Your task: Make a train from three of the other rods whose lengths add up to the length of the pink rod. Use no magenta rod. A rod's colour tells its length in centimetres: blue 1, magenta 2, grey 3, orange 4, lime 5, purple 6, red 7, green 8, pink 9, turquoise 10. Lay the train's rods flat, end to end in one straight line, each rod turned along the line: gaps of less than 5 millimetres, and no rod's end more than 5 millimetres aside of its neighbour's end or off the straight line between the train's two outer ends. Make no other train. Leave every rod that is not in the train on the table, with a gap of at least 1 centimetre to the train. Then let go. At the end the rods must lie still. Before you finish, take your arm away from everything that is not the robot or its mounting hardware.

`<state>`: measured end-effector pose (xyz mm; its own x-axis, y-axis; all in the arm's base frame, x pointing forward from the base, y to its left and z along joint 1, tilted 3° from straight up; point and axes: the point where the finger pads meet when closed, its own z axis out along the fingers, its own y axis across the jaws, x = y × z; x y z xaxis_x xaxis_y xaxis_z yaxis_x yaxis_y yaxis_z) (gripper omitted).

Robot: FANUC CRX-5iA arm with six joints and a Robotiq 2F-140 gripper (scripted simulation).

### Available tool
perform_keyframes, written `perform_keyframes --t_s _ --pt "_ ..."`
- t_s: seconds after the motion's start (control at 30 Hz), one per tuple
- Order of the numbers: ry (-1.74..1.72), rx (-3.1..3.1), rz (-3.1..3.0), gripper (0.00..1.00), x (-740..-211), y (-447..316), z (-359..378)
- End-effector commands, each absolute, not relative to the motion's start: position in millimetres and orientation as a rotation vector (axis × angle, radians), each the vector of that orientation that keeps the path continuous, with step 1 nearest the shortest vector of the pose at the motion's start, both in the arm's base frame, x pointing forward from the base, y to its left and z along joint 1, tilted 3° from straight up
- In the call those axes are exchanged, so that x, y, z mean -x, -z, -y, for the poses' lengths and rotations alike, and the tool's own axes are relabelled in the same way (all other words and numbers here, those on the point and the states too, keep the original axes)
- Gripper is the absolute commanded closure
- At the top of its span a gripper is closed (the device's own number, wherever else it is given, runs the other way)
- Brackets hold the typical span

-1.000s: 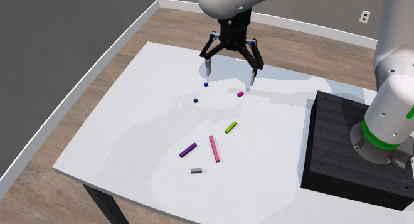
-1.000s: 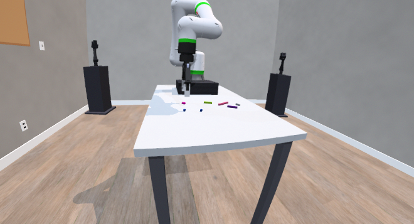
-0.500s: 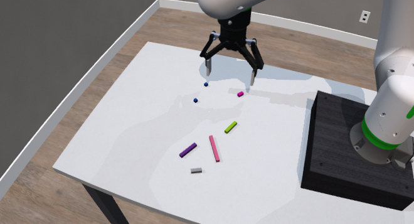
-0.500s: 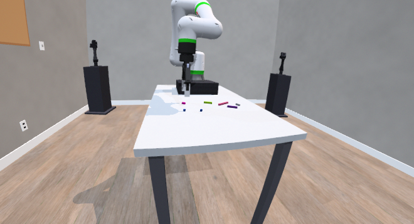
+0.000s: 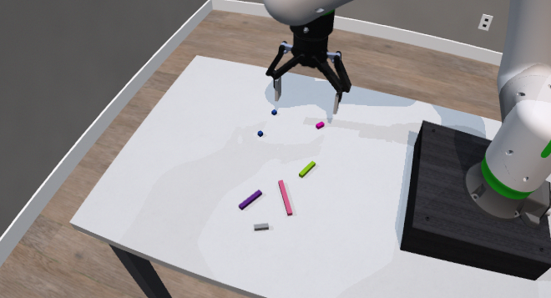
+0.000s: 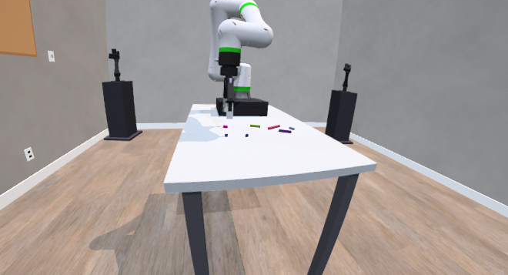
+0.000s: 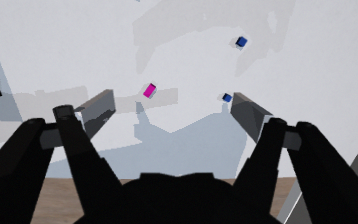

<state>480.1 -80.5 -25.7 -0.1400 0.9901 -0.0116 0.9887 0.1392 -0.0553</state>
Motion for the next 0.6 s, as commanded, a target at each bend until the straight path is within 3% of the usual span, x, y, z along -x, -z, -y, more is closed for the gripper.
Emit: perform_keyframes --t_s 0.0,0.57 --pt "-0.077 2.042 2.35 0.0 -480.3 25.6 80.6" --pt "-0.059 1.164 2.873 0.0 -434.0 24.6 -16.2"
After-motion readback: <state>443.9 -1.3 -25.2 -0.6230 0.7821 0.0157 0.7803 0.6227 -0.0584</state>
